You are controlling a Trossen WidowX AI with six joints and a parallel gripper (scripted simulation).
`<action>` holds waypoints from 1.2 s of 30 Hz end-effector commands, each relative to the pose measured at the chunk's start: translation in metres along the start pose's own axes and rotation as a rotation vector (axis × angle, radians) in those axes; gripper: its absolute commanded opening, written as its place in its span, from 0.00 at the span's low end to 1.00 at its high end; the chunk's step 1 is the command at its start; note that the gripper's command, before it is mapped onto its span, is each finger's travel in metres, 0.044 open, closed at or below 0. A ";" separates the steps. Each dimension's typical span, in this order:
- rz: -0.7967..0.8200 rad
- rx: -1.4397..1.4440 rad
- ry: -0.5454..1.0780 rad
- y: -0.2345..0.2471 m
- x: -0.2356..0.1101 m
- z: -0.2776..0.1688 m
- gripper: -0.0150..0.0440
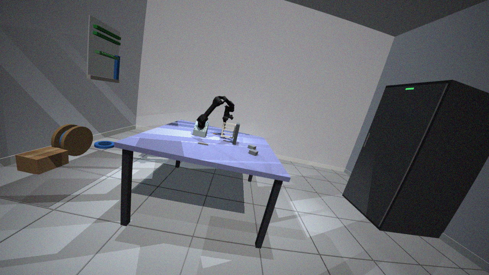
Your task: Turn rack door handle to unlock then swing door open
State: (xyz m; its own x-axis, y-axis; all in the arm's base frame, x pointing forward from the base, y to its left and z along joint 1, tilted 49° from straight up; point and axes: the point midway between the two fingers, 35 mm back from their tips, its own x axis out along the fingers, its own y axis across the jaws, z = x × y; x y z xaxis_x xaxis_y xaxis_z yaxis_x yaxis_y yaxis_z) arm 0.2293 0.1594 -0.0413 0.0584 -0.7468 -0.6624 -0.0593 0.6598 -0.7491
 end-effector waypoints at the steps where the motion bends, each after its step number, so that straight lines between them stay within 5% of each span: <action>1: 0.003 0.084 0.001 0.010 0.000 0.003 0.29; 22: 0.004 0.205 0.001 0.026 0.000 0.009 0.29; 32: 0.004 0.205 0.001 0.026 0.000 0.009 0.73; 36: 0.004 0.205 0.001 0.026 -0.002 0.009 0.75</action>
State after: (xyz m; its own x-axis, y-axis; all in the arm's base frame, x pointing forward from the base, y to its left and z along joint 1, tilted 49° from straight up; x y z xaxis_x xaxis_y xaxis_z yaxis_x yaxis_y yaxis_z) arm 0.2366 0.1779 -0.0604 0.0578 -0.7439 -0.6658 0.1419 0.6662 -0.7321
